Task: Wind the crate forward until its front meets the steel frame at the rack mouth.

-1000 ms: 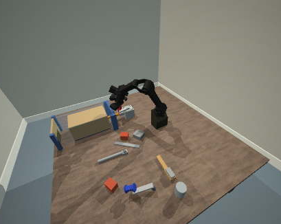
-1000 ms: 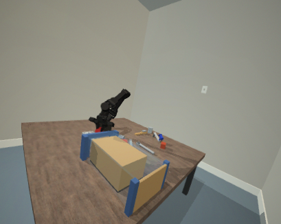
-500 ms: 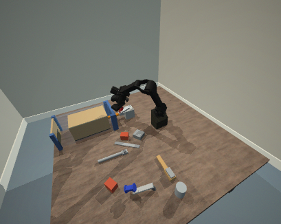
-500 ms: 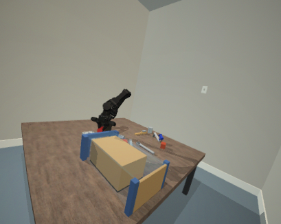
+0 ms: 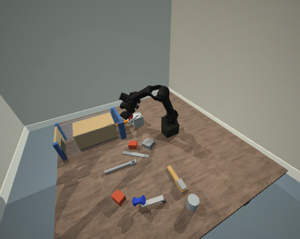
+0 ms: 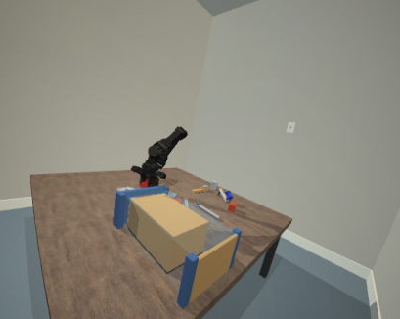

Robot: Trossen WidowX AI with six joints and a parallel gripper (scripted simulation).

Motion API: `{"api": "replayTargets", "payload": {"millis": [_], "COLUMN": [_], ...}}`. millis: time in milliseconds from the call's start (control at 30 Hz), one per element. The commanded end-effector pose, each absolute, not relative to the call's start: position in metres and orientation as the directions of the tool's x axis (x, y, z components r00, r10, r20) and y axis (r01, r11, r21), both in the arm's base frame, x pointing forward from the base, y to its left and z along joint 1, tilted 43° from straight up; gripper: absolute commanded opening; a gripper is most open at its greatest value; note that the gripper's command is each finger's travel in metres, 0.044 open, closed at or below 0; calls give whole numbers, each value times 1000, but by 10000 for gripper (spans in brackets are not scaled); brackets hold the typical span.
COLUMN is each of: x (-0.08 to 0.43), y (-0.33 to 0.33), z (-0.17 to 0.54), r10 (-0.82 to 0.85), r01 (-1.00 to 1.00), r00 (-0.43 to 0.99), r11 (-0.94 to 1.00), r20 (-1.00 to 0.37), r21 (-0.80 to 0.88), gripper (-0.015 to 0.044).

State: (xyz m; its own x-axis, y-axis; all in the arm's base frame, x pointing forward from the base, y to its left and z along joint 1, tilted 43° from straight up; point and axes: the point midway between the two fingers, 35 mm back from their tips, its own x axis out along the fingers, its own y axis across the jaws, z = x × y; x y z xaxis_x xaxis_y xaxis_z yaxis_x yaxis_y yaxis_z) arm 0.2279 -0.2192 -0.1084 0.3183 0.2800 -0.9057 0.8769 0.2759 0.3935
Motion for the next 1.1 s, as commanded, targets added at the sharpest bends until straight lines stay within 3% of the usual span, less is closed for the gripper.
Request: {"api": "replayTargets", "payload": {"millis": [0,1067], "x": [223,200], "y": [-208,-187], "z": [-106,-91], "r10": [302,303], "r01": [879,880], "r00": [311,309], "r11": [268,267], "r20": [-901,-901], "r21": [393,392], "gripper": [0,0]}}
